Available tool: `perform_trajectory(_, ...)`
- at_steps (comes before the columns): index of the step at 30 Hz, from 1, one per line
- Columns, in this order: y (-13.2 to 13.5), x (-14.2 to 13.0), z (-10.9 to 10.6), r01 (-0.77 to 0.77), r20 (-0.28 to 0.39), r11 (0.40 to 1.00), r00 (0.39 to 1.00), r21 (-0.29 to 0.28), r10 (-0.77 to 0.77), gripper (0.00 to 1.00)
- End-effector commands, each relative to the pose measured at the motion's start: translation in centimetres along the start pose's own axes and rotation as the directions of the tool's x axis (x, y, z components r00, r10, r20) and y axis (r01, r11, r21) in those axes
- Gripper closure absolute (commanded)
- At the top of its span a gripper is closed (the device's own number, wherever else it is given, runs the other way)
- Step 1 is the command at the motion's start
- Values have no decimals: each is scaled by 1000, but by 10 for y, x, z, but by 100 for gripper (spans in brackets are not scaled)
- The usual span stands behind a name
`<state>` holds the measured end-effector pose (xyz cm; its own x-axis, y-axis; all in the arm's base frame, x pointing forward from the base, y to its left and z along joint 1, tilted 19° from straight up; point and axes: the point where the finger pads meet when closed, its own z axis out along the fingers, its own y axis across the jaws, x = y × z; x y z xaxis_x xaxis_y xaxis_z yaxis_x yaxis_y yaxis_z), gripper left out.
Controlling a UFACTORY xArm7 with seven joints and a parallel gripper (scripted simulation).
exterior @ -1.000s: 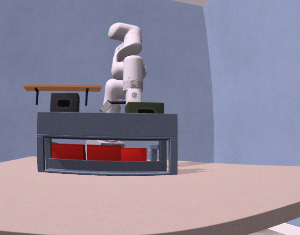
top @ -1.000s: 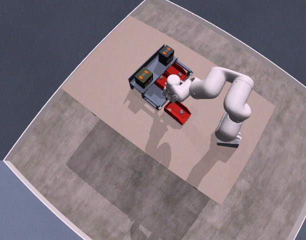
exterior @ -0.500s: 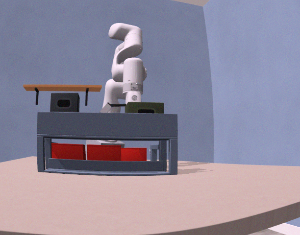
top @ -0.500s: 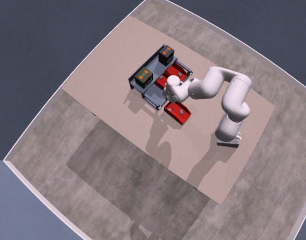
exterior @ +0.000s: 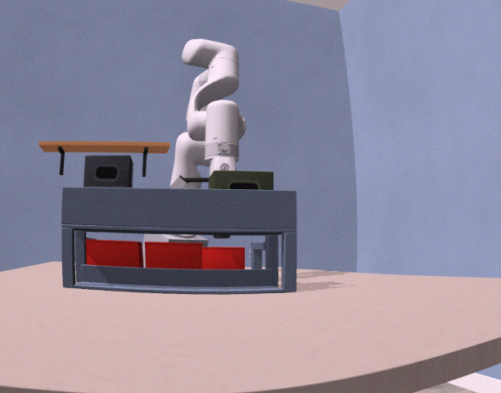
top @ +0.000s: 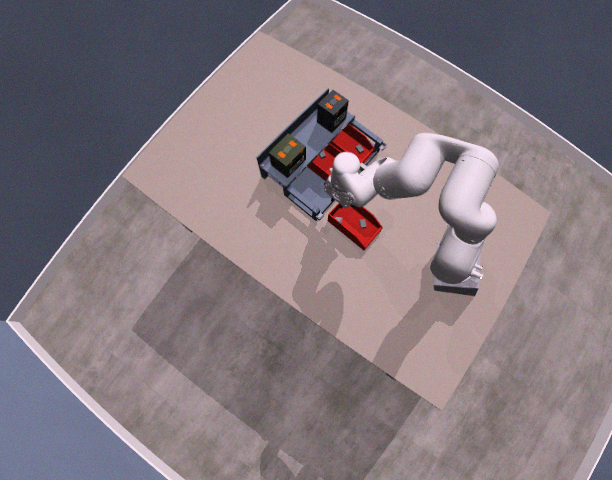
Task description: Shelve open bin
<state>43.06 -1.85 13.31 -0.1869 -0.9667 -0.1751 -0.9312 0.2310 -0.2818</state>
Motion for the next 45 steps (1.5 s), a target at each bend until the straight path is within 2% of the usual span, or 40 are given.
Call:
perform_trajectory(1,-2,0,0,0,1,1000,1000,5,0,67)
perform_trajectory(45,-2,0,26,0,1,1000,1000,5,0,67)
